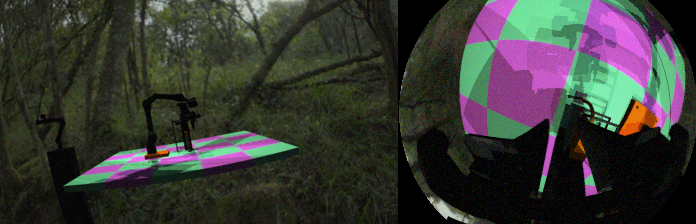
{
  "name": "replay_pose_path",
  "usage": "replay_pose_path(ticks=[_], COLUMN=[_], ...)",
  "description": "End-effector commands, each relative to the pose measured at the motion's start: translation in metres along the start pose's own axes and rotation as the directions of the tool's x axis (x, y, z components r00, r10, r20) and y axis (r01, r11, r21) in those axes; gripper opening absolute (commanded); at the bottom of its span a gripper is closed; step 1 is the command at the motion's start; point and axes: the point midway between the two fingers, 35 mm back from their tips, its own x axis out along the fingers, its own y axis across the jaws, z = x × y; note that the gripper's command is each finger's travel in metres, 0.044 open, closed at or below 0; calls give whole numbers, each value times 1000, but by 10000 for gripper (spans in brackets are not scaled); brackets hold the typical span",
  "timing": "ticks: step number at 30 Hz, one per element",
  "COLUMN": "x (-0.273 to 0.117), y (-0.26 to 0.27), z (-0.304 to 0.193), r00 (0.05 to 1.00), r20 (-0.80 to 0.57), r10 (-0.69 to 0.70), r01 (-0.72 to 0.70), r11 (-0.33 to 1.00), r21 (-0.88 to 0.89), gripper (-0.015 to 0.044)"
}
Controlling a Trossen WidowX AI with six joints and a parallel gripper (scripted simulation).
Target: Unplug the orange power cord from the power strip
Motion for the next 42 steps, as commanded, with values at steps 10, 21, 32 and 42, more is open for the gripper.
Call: replay_pose_path(ticks=[10, 21, 32, 42], x=[-5, -5, -5, -1], y=[-36, -32, -28, -28], z=[10, -5, -22, -28], r00=[988, 988, 988, 988], r20=[-35, -36, -38, -39], r10=[-153, -153, -152, -152], r01=[157, 157, 157, 157], r11=[953, 953, 953, 953], r21=[260, 260, 260, 260], gripper=[160, 160, 160, 160])
